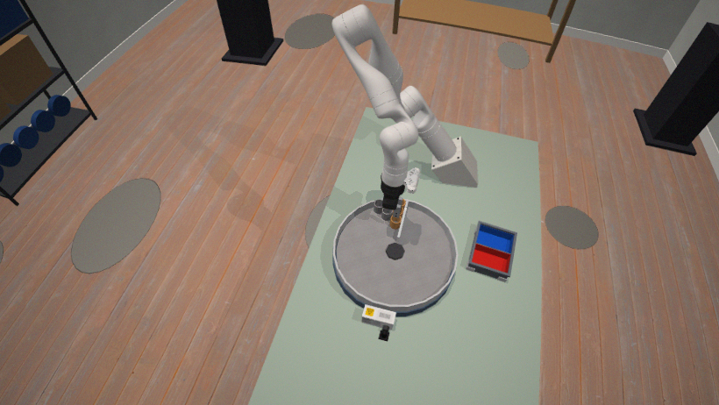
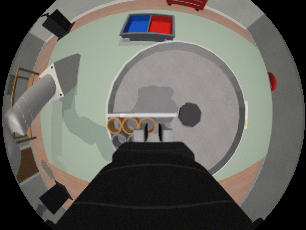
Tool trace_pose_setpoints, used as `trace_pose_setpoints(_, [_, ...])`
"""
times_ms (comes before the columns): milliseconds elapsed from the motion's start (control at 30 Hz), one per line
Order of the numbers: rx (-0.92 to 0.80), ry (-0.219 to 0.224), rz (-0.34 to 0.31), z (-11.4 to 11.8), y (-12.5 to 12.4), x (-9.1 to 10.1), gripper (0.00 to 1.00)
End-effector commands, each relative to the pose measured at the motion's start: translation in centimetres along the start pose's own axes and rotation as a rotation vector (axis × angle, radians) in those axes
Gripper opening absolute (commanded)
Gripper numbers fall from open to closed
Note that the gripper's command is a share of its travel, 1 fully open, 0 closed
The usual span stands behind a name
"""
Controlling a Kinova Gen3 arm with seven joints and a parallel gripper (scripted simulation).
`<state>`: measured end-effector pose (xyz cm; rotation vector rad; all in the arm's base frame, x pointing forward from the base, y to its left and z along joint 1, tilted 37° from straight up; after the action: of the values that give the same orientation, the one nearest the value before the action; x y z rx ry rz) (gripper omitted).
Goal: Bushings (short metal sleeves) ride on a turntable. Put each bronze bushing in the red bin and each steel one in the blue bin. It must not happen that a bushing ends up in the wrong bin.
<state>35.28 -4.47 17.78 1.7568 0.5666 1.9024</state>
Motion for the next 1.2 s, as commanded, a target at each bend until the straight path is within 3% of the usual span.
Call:
trace_pose_setpoints(0, [0.000,0.001,0.001,0.03,-0.03,0.04,0.48])
trace_pose_setpoints(1167, [0.000,0.001,0.001,0.03,-0.03,0.04,0.45])
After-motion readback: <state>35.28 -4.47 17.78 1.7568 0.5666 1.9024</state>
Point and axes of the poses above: the point where the finger pads meet when closed, its own x axis back along the fingers, its own z axis across the jaws, y = z × x, the point moved 5 cm from there along x, back along the fingers, and after that the axes turned 2 degrees about -x, right-handed, at the moved point
